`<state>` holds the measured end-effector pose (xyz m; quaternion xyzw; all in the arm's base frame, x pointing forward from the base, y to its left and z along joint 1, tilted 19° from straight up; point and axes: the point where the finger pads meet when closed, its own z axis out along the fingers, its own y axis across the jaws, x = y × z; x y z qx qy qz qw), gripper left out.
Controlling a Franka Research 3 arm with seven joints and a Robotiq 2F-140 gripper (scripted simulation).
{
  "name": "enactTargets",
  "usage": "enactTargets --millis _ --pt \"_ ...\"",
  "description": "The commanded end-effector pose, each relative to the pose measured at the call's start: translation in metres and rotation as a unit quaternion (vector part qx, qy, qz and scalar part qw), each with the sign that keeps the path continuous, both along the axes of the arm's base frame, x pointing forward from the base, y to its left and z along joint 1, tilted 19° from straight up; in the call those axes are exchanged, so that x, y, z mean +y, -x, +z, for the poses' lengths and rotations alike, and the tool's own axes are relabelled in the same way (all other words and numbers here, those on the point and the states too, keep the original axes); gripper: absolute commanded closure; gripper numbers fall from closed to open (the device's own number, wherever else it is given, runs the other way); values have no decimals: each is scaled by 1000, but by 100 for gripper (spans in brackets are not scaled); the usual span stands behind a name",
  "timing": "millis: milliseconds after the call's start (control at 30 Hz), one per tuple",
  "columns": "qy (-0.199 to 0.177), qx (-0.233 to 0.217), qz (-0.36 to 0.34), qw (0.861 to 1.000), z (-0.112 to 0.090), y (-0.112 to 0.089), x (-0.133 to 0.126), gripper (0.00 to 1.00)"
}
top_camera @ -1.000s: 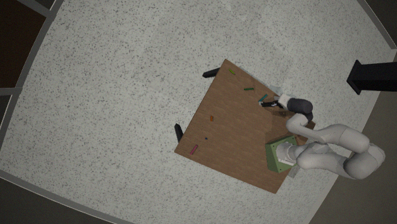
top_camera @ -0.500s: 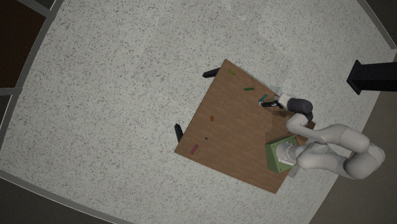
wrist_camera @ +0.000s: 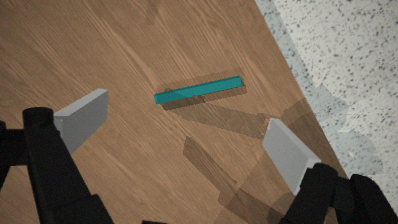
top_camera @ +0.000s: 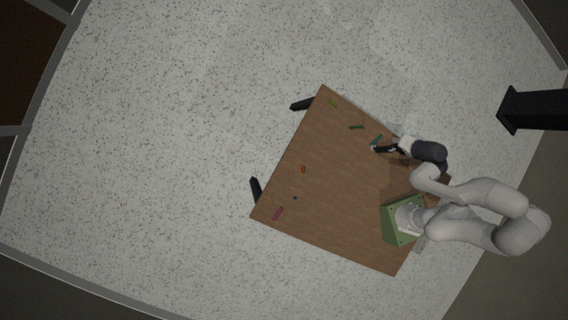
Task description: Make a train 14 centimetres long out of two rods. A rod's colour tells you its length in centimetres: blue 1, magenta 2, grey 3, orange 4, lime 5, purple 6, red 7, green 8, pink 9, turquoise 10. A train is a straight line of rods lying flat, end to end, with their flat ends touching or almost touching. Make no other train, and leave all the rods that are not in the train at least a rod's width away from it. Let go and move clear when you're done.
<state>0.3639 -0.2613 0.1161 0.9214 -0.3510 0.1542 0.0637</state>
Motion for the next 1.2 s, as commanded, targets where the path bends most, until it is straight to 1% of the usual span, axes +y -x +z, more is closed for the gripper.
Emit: enactTargets --millis 0,567,667,800,867,900,1167 --pt "0 0 -1 1000 -1 0 1 0" --pt "-2 -2 -7 1000 -1 0 0 0" --pt "-8 -7 -32 999 0 -2 0 0" --pt "-25 -24 -104 994 2 -7 -1 0" --pt "-25 -24 -104 994 2 -7 -1 0" --pt "-31 -29 -129 991 2 -9 -2 0" --pt "-47 -46 -199 978 4 -14 -3 0"
